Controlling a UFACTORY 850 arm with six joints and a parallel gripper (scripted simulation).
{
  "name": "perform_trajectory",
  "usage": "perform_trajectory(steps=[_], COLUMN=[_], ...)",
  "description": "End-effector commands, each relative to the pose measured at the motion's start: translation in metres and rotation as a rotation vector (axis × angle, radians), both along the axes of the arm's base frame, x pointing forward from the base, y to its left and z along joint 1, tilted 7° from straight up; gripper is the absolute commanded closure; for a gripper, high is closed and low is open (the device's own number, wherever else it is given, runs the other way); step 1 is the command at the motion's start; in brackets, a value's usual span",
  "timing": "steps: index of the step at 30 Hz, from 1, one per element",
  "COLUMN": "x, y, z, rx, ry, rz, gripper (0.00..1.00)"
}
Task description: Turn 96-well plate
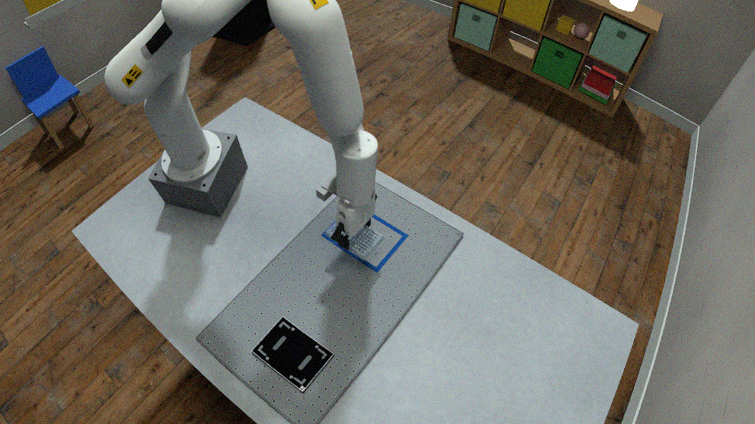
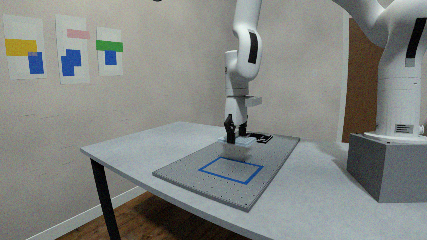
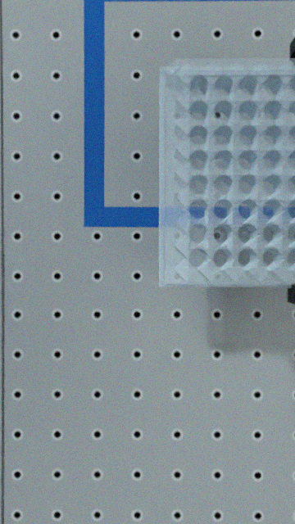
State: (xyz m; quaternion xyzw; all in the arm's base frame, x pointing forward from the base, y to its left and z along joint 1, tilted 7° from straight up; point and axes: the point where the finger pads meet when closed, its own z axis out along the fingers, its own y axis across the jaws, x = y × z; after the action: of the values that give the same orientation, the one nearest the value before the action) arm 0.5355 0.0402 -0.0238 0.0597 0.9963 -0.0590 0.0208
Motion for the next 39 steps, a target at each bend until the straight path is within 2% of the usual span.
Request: perform_trajectory(steps=[1, 18, 39], x=[0.000, -0.003, -0.003], y=[0.014, 0.064, 0.065], z=[-0.001, -0.009, -0.009], rx=[-0.001, -0.001, -0.001], ry=[-0.003, -0.003, -0.003], rz=[0.000, 0.000, 0.000], gripper=[1.00, 1.00, 1.00])
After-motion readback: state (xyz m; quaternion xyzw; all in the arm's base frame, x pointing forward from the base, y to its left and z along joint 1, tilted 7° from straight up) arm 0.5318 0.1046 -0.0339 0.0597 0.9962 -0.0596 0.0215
